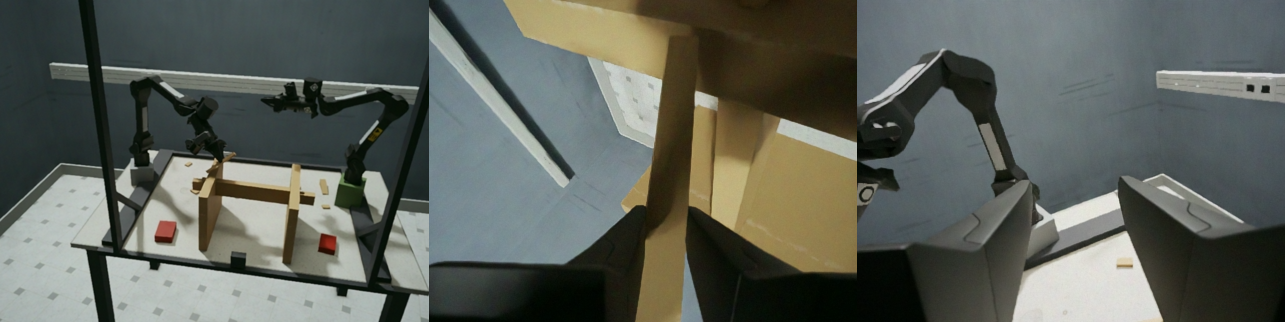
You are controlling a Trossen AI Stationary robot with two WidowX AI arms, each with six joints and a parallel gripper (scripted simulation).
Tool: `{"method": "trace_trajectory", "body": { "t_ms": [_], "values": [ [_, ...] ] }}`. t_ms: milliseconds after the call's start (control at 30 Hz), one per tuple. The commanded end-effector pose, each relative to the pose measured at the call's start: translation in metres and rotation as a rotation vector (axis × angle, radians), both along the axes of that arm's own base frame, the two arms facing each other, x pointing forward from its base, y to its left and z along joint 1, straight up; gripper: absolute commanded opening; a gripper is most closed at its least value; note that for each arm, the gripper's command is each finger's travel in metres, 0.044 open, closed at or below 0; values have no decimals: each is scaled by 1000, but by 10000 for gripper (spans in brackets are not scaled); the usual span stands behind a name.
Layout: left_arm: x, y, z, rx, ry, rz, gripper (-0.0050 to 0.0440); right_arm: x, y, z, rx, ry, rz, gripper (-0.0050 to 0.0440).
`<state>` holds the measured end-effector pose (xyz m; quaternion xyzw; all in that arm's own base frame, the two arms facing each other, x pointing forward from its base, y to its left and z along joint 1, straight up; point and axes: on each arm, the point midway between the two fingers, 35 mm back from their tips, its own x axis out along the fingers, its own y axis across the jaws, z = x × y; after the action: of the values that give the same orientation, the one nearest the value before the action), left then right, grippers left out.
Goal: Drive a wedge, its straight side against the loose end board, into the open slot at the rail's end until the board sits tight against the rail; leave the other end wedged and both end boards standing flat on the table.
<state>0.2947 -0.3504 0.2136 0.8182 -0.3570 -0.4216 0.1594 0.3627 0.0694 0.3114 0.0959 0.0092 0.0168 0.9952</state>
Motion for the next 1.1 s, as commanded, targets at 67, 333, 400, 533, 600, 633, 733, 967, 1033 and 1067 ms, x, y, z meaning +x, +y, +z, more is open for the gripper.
{"method": "trace_trajectory", "body": {
  "t_ms": [67,333,400,533,600,633,733,967,1033,1067],
  "values": [
    [0,1,3,-4,-9,-1,10,22,44,6,99,1,-1,175],
    [0,1,3,-4,-9,-1,10,30,129,-20,231,46,2,175],
    [0,1,3,-4,-9,-1,10,28,152,-28,260,55,4,175],
    [0,1,3,-4,-9,-1,10,27,158,-31,266,59,4,175],
    [0,1,3,-4,-9,-1,10,23,182,-36,298,62,12,175],
    [0,1,3,-4,-9,-1,10,19,195,-41,314,66,12,175],
    [0,1,3,-4,-9,-1,10,7,225,-55,350,76,8,175],
    [0,1,3,-4,-9,-1,10,-22,279,-82,411,87,12,175],
    [0,1,3,-4,-9,-1,10,-22,279,-82,411,87,12,175],
    [0,1,3,-4,-9,-1,10,-25,283,-84,418,87,9,175]
  ]
}}
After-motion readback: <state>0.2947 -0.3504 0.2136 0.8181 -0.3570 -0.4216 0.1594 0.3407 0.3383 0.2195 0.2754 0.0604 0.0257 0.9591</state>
